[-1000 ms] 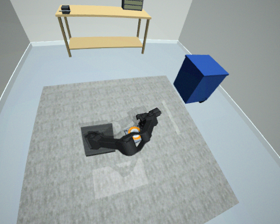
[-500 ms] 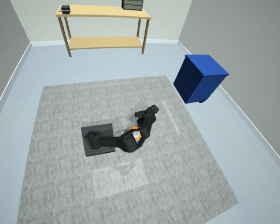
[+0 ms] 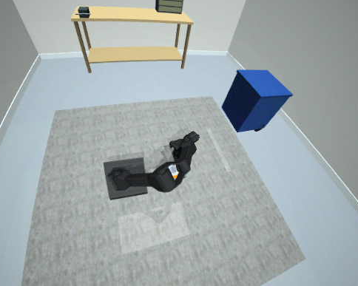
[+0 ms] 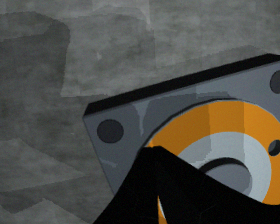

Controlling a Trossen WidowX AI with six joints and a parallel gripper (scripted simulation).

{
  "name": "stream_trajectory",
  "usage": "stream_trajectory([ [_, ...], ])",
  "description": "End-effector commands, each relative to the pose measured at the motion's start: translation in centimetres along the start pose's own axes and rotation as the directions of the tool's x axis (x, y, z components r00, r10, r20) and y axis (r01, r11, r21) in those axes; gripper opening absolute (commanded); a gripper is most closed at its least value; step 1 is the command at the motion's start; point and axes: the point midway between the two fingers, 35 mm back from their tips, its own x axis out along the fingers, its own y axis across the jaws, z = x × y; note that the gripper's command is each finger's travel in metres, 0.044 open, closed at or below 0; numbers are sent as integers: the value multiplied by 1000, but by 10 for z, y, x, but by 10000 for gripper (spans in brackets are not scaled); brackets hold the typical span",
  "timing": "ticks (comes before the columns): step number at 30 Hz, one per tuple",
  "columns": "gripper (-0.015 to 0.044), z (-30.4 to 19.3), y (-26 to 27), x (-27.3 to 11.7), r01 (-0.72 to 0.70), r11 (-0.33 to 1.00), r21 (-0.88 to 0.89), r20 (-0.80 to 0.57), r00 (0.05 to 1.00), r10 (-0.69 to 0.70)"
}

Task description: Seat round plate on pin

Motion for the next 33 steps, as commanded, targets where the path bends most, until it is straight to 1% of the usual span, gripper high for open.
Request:
stream_trajectory([
  [1, 0, -7, 3, 2, 0, 1000, -3, -12, 1000, 0],
  [33, 0, -32, 12, -1, -1, 1000, -4, -13, 1000, 1],
])
